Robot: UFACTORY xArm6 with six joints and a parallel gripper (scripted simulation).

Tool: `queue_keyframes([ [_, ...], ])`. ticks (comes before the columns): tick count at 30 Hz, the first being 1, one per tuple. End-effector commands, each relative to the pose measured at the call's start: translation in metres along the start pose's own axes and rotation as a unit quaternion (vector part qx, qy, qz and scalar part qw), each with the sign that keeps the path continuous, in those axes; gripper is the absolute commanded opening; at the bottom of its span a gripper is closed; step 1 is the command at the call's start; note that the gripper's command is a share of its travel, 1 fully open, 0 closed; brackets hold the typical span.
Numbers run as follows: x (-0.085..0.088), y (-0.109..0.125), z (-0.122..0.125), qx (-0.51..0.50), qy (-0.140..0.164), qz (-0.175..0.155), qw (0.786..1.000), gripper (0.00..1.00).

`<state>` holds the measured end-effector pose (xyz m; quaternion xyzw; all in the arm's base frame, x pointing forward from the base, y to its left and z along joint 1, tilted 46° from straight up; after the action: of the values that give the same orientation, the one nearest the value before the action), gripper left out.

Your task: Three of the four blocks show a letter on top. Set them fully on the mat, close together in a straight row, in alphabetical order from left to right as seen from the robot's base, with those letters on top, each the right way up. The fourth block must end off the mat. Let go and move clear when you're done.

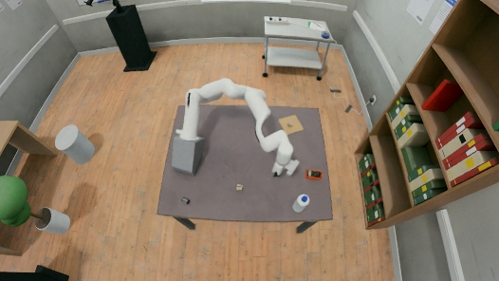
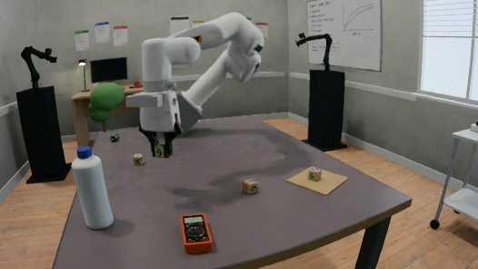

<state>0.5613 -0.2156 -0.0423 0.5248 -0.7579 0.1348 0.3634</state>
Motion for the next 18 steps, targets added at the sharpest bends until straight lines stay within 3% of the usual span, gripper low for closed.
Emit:
queue_keyframes([
  [1,0.003,-0.003,-0.015,-0.009,0.002,0.003,1.0,0.28],
  [4,0.004,-0.004,-0.025,-0.016,0.004,0.003,1.0,0.28],
  [8,0.006,-0.007,-0.085,-0.057,0.011,0.005,0.998,0.28],
  [18,0.007,0.006,-0.206,-0.138,0.016,0.009,0.99,0.28],
])
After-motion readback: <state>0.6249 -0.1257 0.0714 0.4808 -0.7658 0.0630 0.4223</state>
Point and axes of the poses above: the point where the finger pads meet when closed, its own x axis back along the fingers, its own z axis across the jaws, y = z × x, the point moved 4 cm from there along x, back along the fingers, and after that the axes turned 8 degrees about x, right-handed, at the moved point
